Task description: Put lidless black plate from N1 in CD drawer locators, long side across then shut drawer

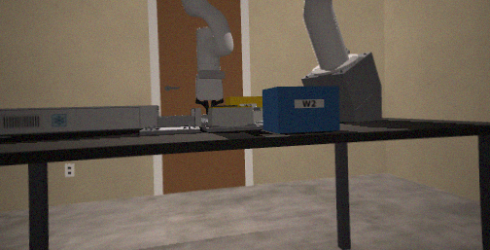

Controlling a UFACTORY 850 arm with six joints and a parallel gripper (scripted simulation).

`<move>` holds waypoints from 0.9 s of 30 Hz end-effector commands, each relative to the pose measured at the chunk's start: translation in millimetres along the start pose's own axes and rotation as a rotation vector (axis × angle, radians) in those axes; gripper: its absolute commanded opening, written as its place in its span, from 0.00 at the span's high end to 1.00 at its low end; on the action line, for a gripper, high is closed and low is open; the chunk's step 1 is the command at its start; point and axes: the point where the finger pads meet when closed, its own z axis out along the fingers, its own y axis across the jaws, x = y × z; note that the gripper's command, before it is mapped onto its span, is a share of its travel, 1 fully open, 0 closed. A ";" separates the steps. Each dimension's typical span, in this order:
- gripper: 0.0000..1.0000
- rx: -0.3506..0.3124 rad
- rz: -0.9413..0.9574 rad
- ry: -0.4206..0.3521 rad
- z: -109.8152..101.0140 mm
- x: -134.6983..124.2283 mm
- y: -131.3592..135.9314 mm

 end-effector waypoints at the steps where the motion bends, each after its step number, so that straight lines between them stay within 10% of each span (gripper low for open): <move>1: 1.00 -0.001 0.000 0.001 -0.3 0.0 9.6; 27: 1.00 -0.001 0.000 0.001 -0.4 0.0 39.7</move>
